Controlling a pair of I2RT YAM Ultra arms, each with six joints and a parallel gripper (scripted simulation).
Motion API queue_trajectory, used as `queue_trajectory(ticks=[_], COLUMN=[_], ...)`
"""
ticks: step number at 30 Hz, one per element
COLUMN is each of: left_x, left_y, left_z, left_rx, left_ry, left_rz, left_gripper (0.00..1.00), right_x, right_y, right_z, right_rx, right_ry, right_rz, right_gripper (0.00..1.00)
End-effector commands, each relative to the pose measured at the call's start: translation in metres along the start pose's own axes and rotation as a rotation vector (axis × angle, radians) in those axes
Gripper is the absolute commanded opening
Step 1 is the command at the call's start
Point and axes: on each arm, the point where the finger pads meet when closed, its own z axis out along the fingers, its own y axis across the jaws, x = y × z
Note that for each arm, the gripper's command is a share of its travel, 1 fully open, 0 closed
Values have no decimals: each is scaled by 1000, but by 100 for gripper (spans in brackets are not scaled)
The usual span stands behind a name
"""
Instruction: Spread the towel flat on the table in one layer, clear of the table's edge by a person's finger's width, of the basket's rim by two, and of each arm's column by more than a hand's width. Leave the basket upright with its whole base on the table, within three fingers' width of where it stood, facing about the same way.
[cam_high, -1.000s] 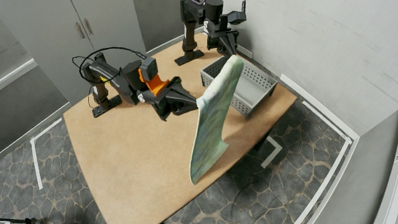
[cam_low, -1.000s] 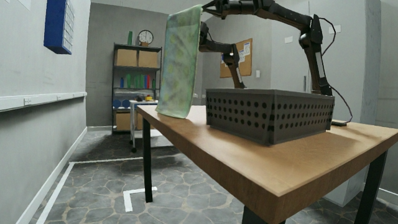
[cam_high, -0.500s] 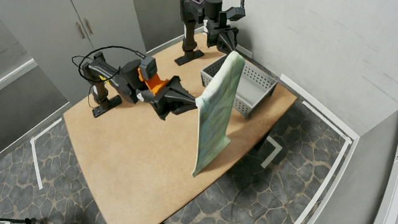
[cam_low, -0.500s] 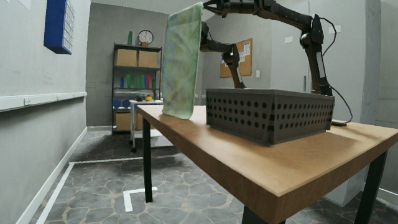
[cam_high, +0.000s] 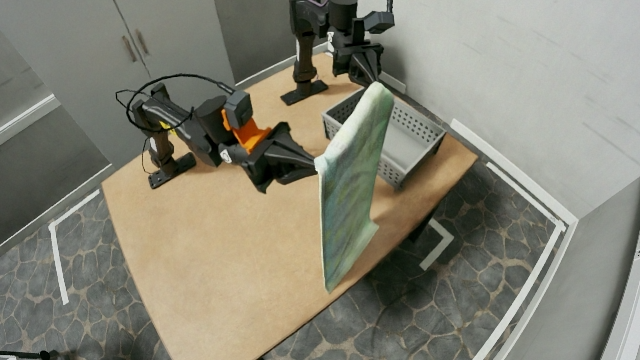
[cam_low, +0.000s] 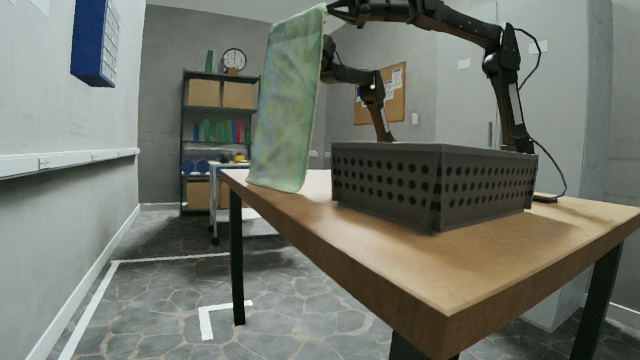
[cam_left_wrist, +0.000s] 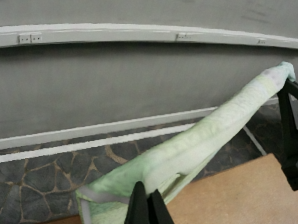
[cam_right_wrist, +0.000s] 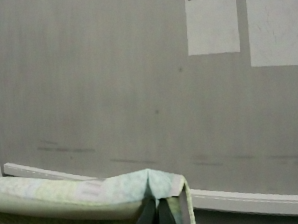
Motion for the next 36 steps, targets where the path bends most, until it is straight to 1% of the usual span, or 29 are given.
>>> queue_trajectory(ticks=[1,23,24,26,27,28,29,30,32,33,34,36], left_x=[-16,-16,9,9,7,7,-13,7,7,2,-12,-12], left_y=[6,6,-9,-9,-19,-19,-19,-24,-21,-14,-12,-12], left_z=[-13,-13,14,14,31,31,25,39,40,38,34,34], left_rx=[-20,-20,7,7,22,23,25,33,28,16,10,10], left_ry=[-33,-33,-49,-49,-114,-114,-156,-184,-184,-188,-216,-216], left_rz=[0,0,2,2,2,2,1,1,1,1,0,0], left_gripper=[0,0,0,0,0,0,0,0,0,0,0,0], right_x=[-21,-21,-12,-12,-12,-12,-12,-12,-12,-5,-5,-5], right_y=[-13,-13,-20,-20,-41,-41,-41,-53,-53,-53,-53,-53], right_z=[-6,-6,3,3,4,4,4,4,4,3,3,3], right_rx=[29,29,39,39,70,70,70,86,86,87,87,87], right_ry=[-26,-26,-53,-52,-65,-65,-65,-73,-73,-39,-39,-39], right_rz=[-4,-4,-8,-8,-19,-19,-19,-26,-26,-25,-25,-25], right_gripper=[0,0,0,0,0,0,0,0,0,0,0,0])
